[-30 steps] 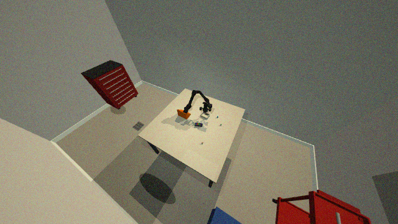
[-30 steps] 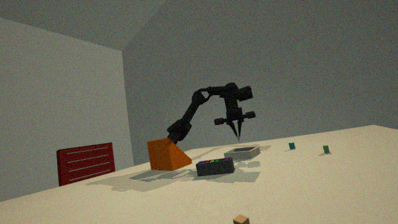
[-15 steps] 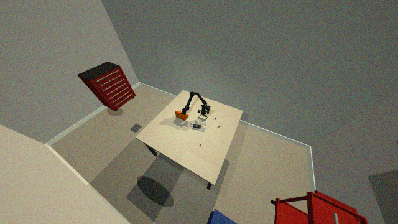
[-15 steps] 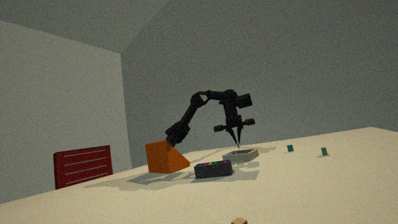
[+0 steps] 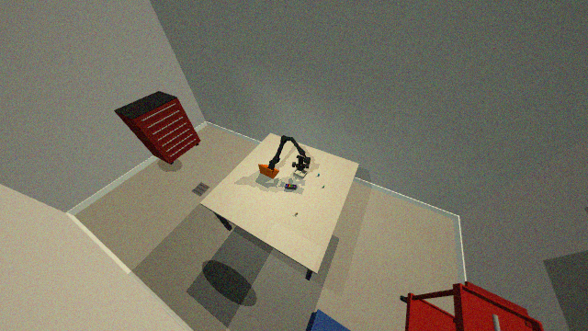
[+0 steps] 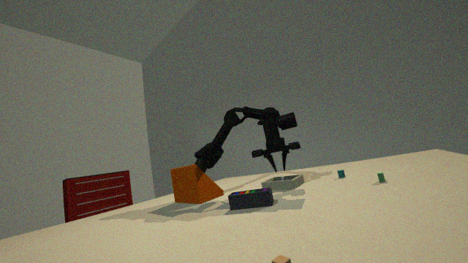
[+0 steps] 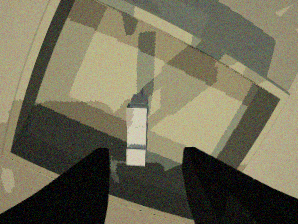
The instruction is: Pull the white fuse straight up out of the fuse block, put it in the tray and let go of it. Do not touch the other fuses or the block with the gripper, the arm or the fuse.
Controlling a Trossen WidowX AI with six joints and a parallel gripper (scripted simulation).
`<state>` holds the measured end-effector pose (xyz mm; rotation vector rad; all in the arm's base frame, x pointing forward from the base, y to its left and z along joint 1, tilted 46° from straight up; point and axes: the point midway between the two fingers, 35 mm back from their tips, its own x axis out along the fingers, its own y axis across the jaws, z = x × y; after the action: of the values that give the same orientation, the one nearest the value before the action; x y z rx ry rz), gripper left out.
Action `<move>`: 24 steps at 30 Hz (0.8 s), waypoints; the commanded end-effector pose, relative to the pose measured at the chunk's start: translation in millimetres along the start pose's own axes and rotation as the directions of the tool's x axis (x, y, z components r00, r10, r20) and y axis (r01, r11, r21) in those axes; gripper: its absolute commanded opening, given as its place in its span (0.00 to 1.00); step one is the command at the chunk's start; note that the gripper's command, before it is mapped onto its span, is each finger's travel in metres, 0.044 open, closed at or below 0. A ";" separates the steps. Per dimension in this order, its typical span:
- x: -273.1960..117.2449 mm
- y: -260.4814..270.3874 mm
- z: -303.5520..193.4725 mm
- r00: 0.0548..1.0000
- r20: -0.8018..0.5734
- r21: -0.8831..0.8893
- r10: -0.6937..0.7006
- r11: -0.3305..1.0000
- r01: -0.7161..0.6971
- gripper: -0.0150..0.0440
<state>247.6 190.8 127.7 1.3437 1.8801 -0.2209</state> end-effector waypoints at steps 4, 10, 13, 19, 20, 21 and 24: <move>-0.2 -0.1 -0.1 1.000 0.000 -0.001 -0.001 1.000 0.001 0.79; -36.8 -0.3 1.1 1.000 0.004 0.006 -0.002 1.000 0.002 0.81; -36.8 -0.3 1.1 1.000 0.004 0.006 -0.002 1.000 0.002 0.81; -36.8 -0.3 1.1 1.000 0.004 0.006 -0.002 1.000 0.002 0.81; -35.4 -0.6 2.1 1.000 0.008 0.012 -0.004 1.000 0.004 0.81; -35.4 -0.6 2.1 1.000 0.008 0.012 -0.004 1.000 0.004 0.81; -35.4 -0.6 2.1 1.000 0.008 0.012 -0.004 1.000 0.004 0.81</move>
<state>252.3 163.9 150.5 1.3452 1.8778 -0.2397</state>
